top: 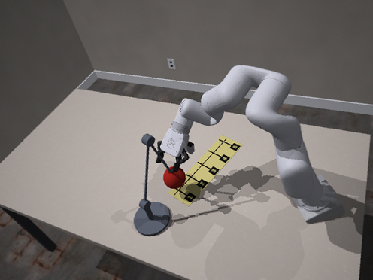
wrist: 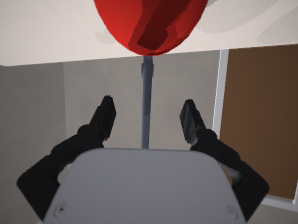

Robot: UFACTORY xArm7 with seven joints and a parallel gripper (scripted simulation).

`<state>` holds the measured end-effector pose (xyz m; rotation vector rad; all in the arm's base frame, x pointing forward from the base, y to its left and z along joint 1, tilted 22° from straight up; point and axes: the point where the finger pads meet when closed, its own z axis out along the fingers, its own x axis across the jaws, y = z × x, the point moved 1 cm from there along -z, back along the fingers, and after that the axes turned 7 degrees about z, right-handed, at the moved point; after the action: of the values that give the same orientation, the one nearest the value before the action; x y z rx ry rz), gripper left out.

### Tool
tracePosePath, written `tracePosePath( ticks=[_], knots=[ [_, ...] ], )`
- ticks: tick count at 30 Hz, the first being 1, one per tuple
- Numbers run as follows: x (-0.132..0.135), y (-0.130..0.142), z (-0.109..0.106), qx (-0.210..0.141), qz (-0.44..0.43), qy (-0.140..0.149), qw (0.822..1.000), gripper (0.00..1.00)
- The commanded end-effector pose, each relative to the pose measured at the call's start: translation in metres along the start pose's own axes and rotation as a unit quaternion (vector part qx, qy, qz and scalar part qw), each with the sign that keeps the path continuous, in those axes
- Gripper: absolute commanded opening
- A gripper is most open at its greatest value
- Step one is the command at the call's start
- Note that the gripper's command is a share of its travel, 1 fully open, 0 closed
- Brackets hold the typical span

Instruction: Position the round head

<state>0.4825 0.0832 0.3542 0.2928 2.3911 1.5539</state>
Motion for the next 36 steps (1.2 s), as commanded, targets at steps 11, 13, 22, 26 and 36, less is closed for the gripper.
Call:
tracePosePath(
  ticks=[11,13,22,26,36],
  knots=[
    [-0.0025,0.0009,0.0019,-0.001,-0.001,-0.003,1.000,1.00],
    [-0.0025,0.0009,0.0021,-0.001,-0.001,-0.003,1.000,1.00],
    [-0.0025,0.0009,0.0020,-0.001,-0.001,-0.003,1.000,0.00],
    [-0.0025,0.0009,0.0019,-0.001,-0.001,-0.003,1.000,0.00],
    [-0.0025,0.0009,0.0019,-0.001,-0.001,-0.003,1.000,0.00]
  ],
)
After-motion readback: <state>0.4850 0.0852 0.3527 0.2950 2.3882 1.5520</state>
